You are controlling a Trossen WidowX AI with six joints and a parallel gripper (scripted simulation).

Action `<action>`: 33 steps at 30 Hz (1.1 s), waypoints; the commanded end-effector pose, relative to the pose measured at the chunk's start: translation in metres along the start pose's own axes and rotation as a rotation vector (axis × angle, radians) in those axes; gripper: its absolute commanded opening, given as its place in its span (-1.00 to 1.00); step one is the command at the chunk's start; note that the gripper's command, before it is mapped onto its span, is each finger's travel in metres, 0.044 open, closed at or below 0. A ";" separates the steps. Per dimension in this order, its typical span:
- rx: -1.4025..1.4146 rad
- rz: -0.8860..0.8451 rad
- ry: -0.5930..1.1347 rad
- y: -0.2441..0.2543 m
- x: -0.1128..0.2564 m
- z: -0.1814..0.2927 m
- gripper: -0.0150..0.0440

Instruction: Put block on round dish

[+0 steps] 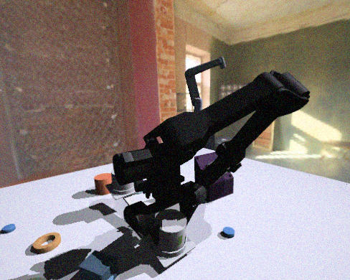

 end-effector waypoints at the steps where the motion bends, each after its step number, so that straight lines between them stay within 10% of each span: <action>1: -0.003 0.000 0.000 0.000 -0.001 0.000 0.64; 17: -0.007 -0.001 -0.004 0.002 0.010 -0.001 -0.49; 33: -0.016 -0.003 -0.009 0.006 0.030 -0.002 -0.49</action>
Point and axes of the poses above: the point midway between the two fingers, 35 mm back from their tips, its own x axis back along the fingers, its own y axis across the jaws, z = x × y, the point moved 2 cm from there along x, back along the fingers, and after that the axes turned 9 degrees about -x, right-handed, at the moved point
